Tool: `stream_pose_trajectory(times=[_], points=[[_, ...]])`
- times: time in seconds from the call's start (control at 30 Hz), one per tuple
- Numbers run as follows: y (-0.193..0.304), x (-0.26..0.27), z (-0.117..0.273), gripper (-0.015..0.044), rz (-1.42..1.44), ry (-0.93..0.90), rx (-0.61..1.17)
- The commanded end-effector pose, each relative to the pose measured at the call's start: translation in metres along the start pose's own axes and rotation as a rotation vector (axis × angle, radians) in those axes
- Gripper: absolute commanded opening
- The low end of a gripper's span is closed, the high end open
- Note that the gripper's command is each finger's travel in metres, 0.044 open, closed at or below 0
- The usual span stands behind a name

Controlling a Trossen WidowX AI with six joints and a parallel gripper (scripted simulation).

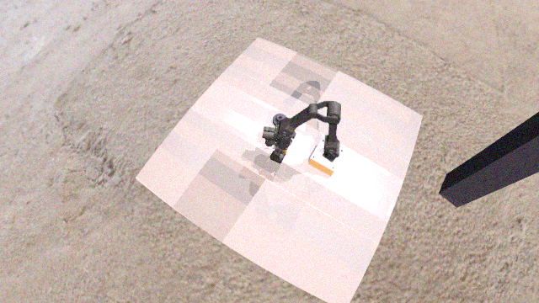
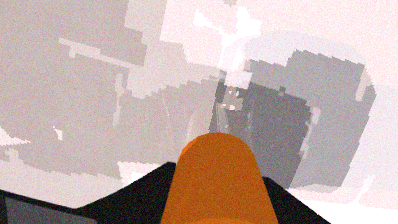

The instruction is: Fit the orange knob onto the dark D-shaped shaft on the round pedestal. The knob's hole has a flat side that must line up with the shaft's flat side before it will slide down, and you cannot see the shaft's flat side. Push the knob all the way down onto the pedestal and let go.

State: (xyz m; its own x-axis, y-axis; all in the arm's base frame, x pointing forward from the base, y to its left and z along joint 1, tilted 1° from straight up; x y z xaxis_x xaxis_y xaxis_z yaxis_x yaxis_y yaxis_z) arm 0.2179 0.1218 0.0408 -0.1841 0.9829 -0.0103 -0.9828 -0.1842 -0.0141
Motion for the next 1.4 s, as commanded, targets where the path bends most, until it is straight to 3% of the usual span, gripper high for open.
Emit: stream_pose_trajectory(times=[0.0, 0.17, 0.77, 1.37], points=[[0.000, 0.000, -0.001, 0.0131, 0.002, 0.003, 0.000], [-0.006, 0.002, 0.021, 0.0000, 0.002, 0.002, -0.001], [-0.004, 0.000, 0.139, 0.0000, 0.002, 0.002, -0.001], [-0.028, -0.021, 0.134, 0.0000, -0.005, 0.005, -0.012]])
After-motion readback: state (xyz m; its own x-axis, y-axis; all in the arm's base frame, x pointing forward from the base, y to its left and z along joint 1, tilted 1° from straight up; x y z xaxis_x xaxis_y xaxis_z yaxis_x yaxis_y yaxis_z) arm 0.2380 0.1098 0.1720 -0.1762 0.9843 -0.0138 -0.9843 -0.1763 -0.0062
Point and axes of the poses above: the point midway between the two fingers, 35 mm back from their tips, its own z axis back along the fingers, its own x axis across the jaws, y = z × x, the point moved 7 cm from there along z, back along the fingers, and after that the axes turned 2 degrees about -z, right-handed, at the moved point
